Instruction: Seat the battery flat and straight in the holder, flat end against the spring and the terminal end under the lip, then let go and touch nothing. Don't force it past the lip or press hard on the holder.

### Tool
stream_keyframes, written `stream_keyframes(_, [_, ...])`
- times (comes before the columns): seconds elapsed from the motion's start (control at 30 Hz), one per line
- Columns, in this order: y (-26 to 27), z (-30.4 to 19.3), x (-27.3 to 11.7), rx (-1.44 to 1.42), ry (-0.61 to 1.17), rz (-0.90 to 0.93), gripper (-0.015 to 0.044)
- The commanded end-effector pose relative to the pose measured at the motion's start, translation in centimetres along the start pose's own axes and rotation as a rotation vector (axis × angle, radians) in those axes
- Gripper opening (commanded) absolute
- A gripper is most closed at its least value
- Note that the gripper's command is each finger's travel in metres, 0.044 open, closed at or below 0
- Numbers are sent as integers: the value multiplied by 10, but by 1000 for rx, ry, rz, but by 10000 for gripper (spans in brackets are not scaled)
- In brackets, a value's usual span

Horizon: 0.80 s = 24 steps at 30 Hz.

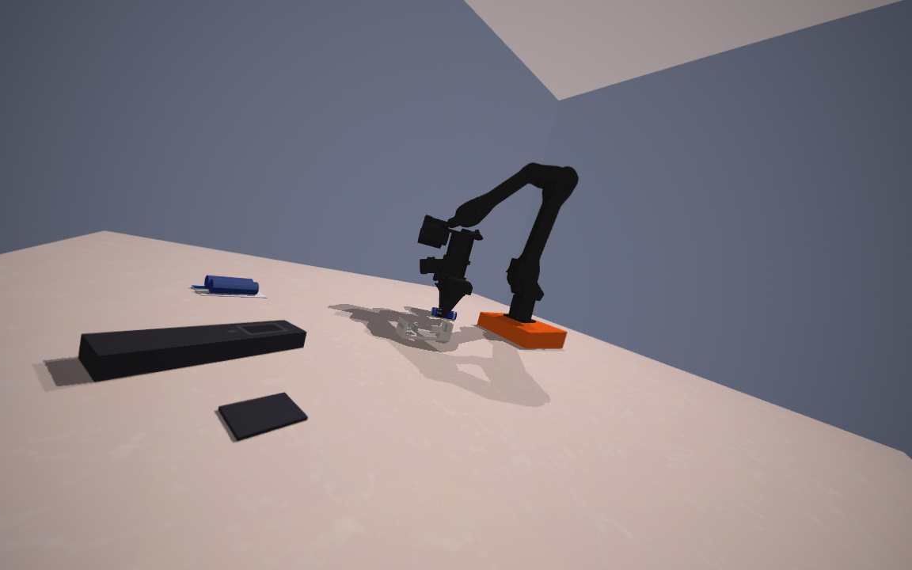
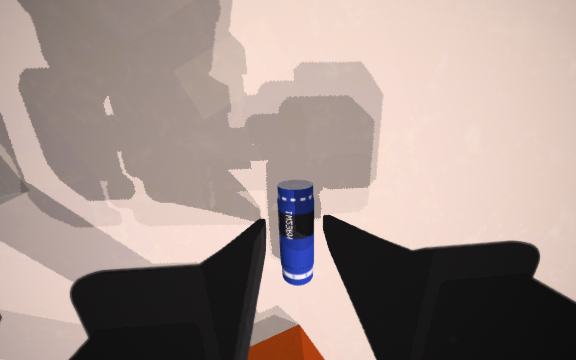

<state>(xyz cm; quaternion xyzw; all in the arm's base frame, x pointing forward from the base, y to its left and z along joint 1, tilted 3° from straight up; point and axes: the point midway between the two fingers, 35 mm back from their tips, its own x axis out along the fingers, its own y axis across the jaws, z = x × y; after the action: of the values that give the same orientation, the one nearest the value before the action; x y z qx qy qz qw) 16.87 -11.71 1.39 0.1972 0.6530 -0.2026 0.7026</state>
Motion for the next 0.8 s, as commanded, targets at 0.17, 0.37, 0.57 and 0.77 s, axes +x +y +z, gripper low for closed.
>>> stream_keyframes(0.17, [0, -3, 3, -2, 9, -4, 66])
stream_keyframes(0.37, [-1, -3, -2, -2, 9, -4, 66])
stream_keyframes(0.57, [0, -3, -46, -2, 9, -4, 66])
stream_keyframes(0.77, [3, 0, -48, -11, 9, -4, 66])
